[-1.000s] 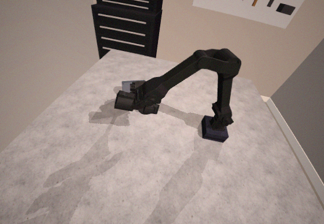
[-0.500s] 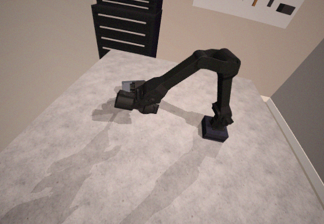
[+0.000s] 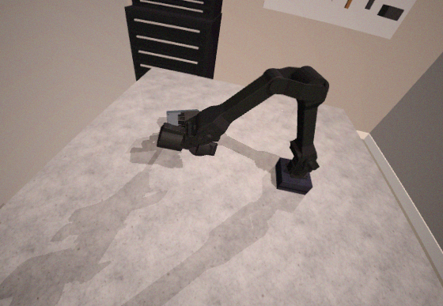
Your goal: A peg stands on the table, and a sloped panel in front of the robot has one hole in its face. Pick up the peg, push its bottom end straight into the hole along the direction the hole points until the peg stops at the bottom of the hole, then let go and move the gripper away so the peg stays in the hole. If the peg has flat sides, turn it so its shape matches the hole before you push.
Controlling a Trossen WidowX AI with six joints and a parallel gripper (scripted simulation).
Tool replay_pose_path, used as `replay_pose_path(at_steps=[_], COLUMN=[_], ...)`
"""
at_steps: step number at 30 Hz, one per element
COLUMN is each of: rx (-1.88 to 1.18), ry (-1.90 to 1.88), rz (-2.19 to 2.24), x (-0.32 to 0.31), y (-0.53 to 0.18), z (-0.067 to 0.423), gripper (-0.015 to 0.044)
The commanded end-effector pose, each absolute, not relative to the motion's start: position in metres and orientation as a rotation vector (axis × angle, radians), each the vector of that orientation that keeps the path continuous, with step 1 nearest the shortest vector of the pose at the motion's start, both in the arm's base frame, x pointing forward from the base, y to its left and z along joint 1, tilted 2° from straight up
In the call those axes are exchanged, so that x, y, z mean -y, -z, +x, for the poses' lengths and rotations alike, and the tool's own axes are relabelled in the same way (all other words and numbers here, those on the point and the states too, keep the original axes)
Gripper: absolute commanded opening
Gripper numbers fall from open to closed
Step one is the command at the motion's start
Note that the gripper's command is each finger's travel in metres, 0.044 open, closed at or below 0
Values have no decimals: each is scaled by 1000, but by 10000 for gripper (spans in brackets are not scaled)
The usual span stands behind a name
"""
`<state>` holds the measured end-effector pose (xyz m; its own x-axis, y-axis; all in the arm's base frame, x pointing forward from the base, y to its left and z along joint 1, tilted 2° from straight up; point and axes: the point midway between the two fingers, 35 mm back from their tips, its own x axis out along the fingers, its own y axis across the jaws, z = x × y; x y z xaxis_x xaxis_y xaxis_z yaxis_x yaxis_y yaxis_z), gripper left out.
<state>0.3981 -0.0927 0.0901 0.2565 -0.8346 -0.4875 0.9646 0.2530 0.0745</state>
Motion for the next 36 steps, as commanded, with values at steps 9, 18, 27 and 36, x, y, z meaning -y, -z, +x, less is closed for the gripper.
replay_pose_path(at_steps=[9,18,27,36], rx=[-388,-388,-387,-387], ry=[1264,1265,1265,1265], rz=[394,394,393,393], x=[97,101,106,112], y=[-86,-82,-80,-77], z=[398,400,401,403], gripper=[0,0,0,0])
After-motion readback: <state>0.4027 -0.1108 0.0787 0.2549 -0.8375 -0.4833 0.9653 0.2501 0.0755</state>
